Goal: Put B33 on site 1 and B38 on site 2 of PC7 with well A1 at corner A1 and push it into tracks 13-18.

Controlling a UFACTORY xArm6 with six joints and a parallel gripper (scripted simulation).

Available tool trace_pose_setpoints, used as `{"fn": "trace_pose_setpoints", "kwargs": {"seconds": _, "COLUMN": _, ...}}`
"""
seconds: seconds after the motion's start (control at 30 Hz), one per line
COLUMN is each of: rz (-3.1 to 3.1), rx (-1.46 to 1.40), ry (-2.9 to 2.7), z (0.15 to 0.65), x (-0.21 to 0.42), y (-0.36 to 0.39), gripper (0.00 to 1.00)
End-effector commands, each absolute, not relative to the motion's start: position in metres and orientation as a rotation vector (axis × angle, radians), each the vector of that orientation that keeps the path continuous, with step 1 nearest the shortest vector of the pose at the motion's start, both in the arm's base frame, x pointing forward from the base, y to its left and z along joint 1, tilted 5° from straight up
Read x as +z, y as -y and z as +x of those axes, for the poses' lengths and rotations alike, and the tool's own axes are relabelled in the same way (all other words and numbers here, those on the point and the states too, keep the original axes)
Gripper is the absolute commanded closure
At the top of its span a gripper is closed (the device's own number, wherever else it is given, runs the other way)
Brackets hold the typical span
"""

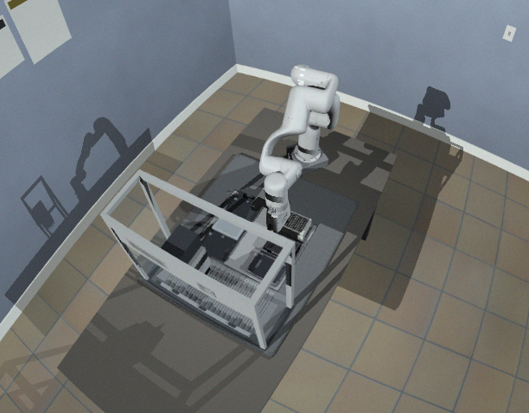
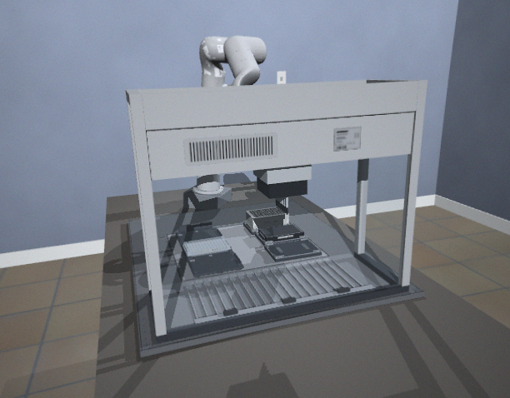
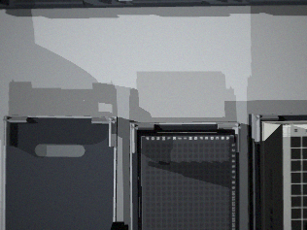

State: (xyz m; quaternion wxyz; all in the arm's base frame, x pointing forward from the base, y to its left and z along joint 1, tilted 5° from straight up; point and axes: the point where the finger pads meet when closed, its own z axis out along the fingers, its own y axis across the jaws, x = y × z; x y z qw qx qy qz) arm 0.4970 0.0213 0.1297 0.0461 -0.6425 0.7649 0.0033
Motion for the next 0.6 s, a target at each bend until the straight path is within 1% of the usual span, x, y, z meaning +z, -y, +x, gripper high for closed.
{"fn": "trace_pose_setpoints", "kwargs": {"seconds": 0.0, "rz": -1.958, "rx": 0.004, "ry": -2.334, "z": 0.5003, "x": 0.1326, "y": -0.0343, "gripper": 0.00}}
{"fn": "trace_pose_setpoints", "kwargs": {"seconds": 0.57, "rz": -1.958, "rx": 0.004, "ry": -2.334, "z": 0.5007, "x": 0.1276, "y": -0.0346, "gripper": 0.00}}
